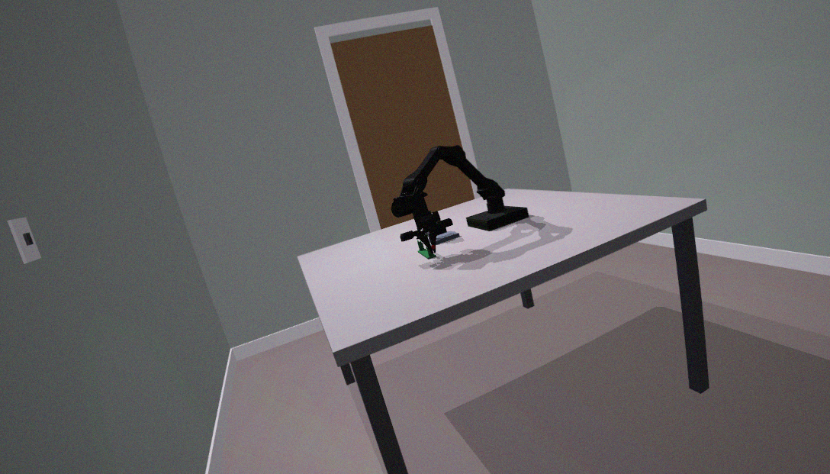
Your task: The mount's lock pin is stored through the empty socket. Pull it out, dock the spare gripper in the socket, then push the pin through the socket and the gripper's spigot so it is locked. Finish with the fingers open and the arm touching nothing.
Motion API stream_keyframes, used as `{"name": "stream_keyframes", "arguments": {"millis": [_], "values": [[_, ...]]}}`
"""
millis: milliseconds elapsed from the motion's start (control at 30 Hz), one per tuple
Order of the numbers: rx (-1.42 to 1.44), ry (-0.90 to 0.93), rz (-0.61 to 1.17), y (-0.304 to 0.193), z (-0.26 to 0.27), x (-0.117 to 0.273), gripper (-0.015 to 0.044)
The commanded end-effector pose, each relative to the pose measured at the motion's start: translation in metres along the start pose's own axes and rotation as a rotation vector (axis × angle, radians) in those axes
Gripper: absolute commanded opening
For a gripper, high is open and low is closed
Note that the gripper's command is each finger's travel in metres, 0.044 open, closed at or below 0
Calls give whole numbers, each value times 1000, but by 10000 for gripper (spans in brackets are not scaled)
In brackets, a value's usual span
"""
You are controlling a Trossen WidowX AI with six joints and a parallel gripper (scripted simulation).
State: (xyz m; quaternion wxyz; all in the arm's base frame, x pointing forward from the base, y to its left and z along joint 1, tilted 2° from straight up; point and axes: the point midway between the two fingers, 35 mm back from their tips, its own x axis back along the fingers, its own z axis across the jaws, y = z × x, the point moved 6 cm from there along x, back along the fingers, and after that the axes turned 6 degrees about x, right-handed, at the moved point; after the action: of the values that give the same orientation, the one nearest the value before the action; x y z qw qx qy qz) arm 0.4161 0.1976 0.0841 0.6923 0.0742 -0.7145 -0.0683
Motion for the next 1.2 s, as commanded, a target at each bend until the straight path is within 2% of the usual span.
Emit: {"name": "stream_keyframes", "arguments": {"millis": [0,200,467,600,1167], "values": [[-2,1,1,-1,0,-3,0],[-2,1,1,-1,0,-3,0],[0,1,0,-1,1,-2,200],[0,1,0,-1,1,-2,200],[-2,9,4,9,1,46,200]]}}
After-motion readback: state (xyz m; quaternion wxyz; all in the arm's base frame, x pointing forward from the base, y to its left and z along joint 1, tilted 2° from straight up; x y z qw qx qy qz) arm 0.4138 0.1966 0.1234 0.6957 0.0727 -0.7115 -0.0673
